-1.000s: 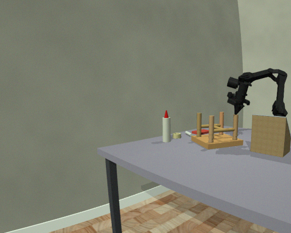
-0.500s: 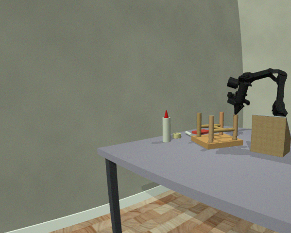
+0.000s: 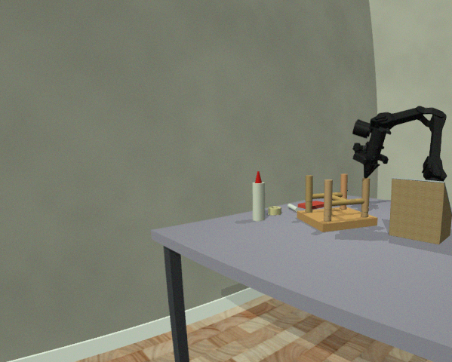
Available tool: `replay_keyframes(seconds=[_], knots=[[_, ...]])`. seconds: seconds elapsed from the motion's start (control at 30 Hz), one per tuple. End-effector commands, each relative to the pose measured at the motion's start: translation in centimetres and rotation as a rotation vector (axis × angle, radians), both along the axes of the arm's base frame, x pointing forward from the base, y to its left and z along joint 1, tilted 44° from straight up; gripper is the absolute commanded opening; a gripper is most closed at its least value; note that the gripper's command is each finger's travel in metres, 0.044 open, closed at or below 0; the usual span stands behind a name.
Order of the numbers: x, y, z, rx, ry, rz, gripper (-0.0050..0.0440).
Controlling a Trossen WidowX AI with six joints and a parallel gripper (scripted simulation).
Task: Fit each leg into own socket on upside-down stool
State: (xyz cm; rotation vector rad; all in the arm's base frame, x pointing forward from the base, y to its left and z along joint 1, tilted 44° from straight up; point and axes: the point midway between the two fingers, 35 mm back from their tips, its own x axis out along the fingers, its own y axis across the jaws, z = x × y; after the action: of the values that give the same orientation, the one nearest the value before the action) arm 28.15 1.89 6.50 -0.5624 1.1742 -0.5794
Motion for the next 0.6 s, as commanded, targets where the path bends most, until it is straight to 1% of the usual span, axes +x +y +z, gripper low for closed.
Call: replay_keyframes(seconds=[0.0,0.57], knots=[[-0.6,-1.2,-1.1,-0.013,0.048,-0.042,0.0000],[-0.1,0.5,0.6,-0.007,0.023,-0.020,0.0000]])
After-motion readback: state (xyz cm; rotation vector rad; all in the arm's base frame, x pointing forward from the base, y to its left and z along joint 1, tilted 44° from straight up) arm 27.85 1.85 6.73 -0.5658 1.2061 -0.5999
